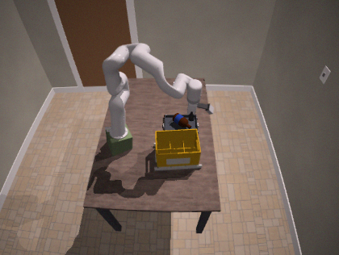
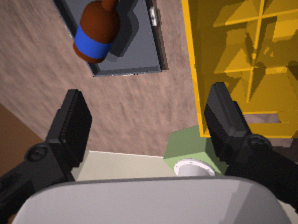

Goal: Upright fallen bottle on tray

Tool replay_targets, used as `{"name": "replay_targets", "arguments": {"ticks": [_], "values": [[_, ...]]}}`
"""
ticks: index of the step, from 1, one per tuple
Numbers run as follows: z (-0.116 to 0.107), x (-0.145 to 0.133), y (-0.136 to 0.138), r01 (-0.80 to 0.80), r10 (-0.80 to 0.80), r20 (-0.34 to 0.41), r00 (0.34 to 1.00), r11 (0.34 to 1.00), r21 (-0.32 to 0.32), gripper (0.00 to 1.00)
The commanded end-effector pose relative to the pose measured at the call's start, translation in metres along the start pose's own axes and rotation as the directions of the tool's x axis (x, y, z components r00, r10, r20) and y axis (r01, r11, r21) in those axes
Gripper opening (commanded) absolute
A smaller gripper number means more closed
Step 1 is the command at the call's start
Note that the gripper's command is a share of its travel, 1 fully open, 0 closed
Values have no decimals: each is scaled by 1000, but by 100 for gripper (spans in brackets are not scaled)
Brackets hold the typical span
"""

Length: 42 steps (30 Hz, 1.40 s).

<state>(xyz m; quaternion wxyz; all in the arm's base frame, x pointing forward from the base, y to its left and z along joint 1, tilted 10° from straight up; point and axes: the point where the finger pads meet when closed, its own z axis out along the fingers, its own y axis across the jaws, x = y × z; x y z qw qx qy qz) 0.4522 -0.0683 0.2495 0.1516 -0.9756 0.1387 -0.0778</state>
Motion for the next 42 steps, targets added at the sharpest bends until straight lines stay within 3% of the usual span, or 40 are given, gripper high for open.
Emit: {"name": "replay_targets", "arguments": {"ticks": [1, 8, 13, 21, 23, 32, 34, 42], "values": [[6, -29, -27, 110, -101, 85, 991, 988, -106, 100], [9, -64, -47, 266, -226, 179, 958, 932, -247, 100], [20, -68, -56, 222, -183, 160, 970, 933, -284, 100], [27, -67, -60, 181, -145, 140, 979, 941, -288, 100], [46, -66, -71, 54, -32, 82, 996, 955, -291, 100], [46, -66, -71, 54, -32, 82, 996, 955, -291, 100], [64, -67, -81, -66, 78, 30, 997, 956, -284, 100], [64, -67, -81, -66, 78, 30, 997, 956, -284, 100]]}}
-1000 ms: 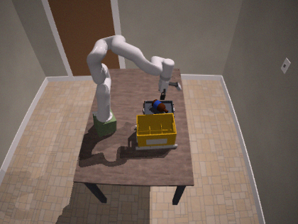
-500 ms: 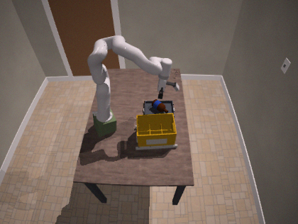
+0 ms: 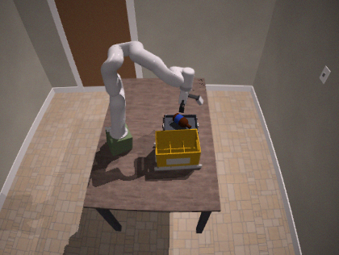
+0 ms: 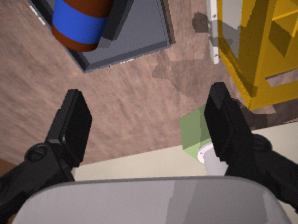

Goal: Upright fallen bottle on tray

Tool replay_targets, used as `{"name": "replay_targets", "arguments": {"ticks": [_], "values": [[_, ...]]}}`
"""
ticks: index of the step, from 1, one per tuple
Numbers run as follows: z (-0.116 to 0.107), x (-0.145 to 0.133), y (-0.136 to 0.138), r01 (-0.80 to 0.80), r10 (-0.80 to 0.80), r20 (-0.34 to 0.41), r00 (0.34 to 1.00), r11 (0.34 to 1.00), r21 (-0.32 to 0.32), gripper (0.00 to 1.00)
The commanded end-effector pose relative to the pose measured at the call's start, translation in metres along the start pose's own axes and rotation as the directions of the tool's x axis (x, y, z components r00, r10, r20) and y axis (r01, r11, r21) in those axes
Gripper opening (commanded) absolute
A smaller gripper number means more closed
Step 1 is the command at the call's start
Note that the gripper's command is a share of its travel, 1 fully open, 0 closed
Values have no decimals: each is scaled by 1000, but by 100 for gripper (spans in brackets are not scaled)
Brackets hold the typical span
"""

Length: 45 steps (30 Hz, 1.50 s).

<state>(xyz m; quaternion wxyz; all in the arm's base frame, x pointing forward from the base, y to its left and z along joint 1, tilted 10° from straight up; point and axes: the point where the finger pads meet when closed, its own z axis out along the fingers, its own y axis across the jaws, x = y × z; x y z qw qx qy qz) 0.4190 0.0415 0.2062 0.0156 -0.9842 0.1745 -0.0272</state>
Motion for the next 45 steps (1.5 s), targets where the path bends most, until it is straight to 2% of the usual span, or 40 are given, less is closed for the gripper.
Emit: {"name": "replay_targets", "arguments": {"ticks": [1, 2, 5, 14, 17, 19, 22, 30, 34, 45], "values": [[-1, 2, -2, -12, 13, -9, 1000, 1000, 2, 100], [-1, 2, -2, -12, 13, -9, 1000, 1000, 2, 100], [18, -1, -21, -173, 174, -28, 984, 984, 28, 100], [18, -1, -21, -173, 174, -28, 984, 984, 28, 100], [33, -4, -37, -304, 306, -36, 951, 951, 55, 100], [33, -4, -37, -304, 306, -36, 951, 951, 55, 100], [45, -8, -48, -401, 405, -37, 914, 913, 77, 100], [45, -8, -48, -401, 405, -37, 914, 913, 77, 100], [54, -11, -58, -481, 485, -34, 874, 872, 97, 100], [59, -14, -63, -519, 524, -31, 851, 848, 107, 100]]}}
